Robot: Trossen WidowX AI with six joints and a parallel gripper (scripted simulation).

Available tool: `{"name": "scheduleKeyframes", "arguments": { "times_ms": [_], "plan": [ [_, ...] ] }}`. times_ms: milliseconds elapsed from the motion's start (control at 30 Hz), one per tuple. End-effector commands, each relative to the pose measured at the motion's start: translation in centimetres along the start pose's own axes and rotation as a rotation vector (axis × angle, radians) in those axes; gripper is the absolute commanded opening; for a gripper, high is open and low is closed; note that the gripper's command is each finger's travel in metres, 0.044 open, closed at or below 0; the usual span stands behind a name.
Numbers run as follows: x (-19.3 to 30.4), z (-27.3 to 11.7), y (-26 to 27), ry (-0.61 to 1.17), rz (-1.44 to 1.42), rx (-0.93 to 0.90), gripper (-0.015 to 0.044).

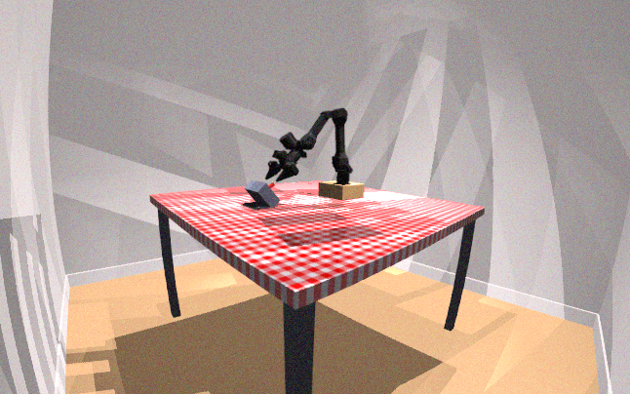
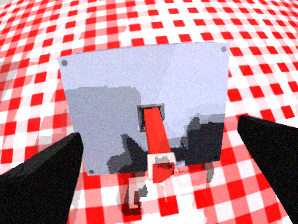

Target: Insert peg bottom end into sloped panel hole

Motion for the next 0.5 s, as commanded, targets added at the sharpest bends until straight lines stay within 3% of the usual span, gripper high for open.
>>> {"name": "scheduleKeyframes", "arguments": {
  "times_ms": [0, 467],
  "plan": [
    [0.2, -0.5, 0.1, 0.007, -0.003, -0.005, 0.044],
    [0.0, -1.9, 0.0, 0.006, -0.002, -0.003, 0.044]
  ]
}}
Point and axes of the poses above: the point midway between the two fingers, 35 mm back from their tips, its own z axis out along the fingers, its own y axis across the jaws, x = y × z, the point moved 8 cm from there along -z, back along the fingers, and after that the axes turned 9 degrees about -z, right-handed, at the moved point
